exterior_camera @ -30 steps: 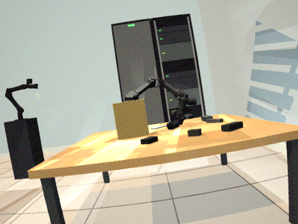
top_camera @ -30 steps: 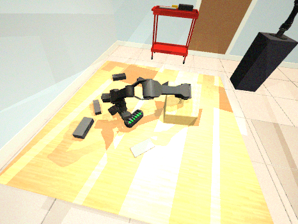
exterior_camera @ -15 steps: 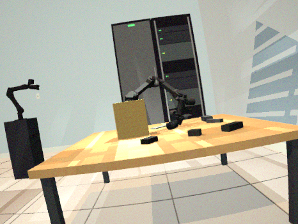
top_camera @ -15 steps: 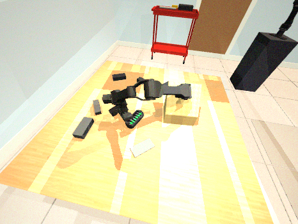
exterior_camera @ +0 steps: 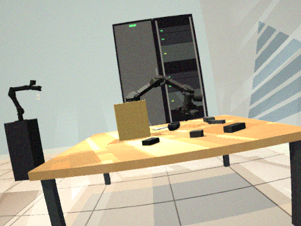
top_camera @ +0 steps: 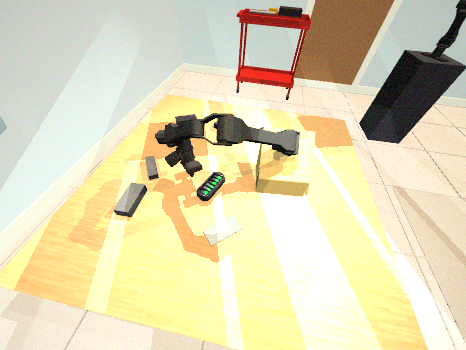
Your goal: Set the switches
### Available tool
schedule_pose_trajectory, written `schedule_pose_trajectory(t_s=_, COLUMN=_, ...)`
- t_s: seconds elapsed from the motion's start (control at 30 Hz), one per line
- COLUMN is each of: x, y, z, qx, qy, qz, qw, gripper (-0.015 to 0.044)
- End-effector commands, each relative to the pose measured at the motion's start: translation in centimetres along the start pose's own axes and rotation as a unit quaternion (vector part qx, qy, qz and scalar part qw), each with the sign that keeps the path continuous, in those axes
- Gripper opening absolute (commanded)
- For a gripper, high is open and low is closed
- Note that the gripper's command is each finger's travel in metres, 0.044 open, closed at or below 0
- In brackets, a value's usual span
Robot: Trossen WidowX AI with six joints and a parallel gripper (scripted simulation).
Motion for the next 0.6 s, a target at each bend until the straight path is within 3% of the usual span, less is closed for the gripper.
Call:
schedule_pose_trajectory(t_s=0.0, x=0.3, y=-1.6, z=-1.3, qx=0.001, qy=-0.002, qz=0.006, qw=1.000, gripper=0.0000)
schedule_pose_trajectory(t_s=0.2, x=0.3, y=-1.5, z=-1.1, qx=0.001, qy=-0.010, qz=0.009, qw=1.000, gripper=0.0000)
schedule_pose_trajectory(t_s=0.4, x=1.8, y=0.5, z=5.5, qx=0.001, qy=-0.236, qz=0.076, qw=0.969, gripper=0.0000)
schedule_pose_trajectory(t_s=0.57, x=1.9, y=0.6, z=5.7, qx=0.001, qy=-0.244, qz=0.078, qw=0.967, gripper=0.0000)
Point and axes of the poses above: the point midway between the two fingers, 35 mm back from their tips, its own y axis out along the fingers, its own z axis across the jaws, x = y × z, the point moved 7 cm from there along -y, back along the fingers, and after that the axes turned 4 degrees about y, right-handed, at the moved point
